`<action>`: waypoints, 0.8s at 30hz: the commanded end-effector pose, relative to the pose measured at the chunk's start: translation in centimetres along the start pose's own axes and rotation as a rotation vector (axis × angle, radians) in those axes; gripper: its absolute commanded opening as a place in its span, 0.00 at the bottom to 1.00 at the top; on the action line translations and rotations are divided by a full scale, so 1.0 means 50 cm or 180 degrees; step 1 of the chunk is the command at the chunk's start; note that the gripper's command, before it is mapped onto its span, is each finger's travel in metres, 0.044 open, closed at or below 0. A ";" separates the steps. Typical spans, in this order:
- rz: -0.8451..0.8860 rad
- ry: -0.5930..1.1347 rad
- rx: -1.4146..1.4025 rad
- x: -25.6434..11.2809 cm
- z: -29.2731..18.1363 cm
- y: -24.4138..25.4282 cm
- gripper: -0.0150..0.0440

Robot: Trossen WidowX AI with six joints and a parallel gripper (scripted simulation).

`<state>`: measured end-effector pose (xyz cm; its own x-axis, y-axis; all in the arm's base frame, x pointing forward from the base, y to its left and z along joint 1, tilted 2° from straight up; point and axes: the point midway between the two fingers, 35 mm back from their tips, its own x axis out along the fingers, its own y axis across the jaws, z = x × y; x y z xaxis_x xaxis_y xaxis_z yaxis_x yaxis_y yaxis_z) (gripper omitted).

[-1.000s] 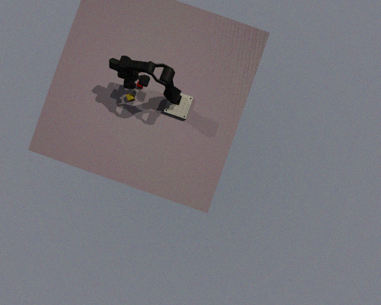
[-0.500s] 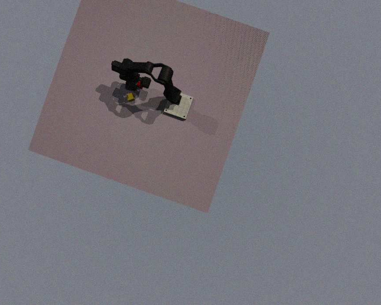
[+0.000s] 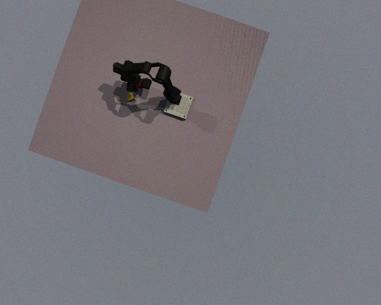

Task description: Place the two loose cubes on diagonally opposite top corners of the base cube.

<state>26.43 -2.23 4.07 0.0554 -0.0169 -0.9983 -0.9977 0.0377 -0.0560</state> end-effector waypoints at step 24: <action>0.0016 0.0009 -0.0011 -0.045 -0.001 -0.007 0.43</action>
<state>26.26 -2.21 5.05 0.0363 -0.0154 -0.9992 -0.9987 0.0363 -0.0368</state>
